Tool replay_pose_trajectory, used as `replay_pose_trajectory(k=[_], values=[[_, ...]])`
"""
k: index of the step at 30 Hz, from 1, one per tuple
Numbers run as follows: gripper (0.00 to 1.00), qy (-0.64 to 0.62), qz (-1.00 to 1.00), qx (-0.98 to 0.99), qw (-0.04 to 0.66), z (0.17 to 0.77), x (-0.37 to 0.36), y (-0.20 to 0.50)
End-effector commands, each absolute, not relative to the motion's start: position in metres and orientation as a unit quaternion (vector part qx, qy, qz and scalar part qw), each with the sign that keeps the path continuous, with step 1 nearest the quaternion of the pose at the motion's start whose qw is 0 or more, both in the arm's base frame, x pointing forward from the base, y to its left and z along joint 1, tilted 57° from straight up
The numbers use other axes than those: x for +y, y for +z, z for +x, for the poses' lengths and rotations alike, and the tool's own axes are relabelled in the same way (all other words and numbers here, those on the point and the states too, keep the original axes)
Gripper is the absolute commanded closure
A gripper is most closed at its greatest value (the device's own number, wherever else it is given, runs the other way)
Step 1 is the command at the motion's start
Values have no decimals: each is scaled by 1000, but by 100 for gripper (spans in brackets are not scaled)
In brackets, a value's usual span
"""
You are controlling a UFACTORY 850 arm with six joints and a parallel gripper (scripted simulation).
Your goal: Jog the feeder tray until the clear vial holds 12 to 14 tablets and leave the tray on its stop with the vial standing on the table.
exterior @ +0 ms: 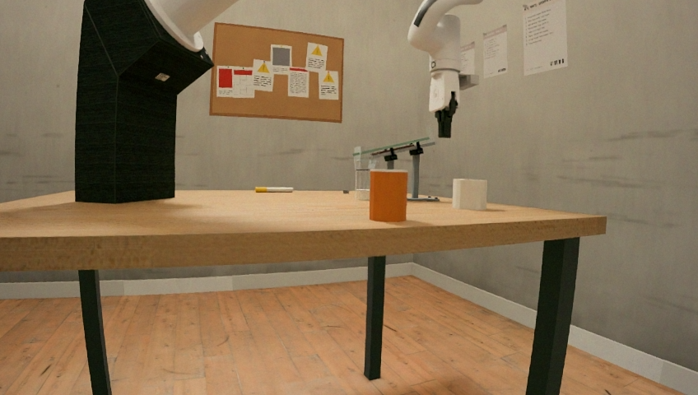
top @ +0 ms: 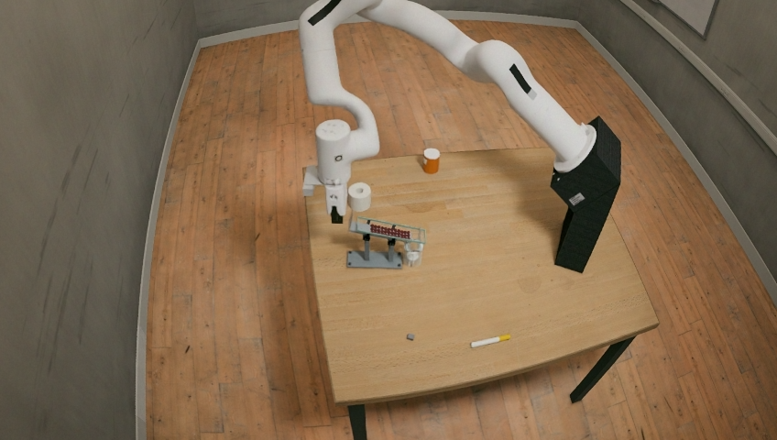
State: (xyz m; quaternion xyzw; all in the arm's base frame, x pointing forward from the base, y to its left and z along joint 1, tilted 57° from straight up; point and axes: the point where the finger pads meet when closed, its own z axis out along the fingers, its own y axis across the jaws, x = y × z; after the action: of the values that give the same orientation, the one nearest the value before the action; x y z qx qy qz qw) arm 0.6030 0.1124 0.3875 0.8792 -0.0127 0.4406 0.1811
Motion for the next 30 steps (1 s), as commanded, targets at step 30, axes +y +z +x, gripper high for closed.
replay_pose_trajectory(k=[30], values=[[100,441,879,-13,181,601,112,384]])
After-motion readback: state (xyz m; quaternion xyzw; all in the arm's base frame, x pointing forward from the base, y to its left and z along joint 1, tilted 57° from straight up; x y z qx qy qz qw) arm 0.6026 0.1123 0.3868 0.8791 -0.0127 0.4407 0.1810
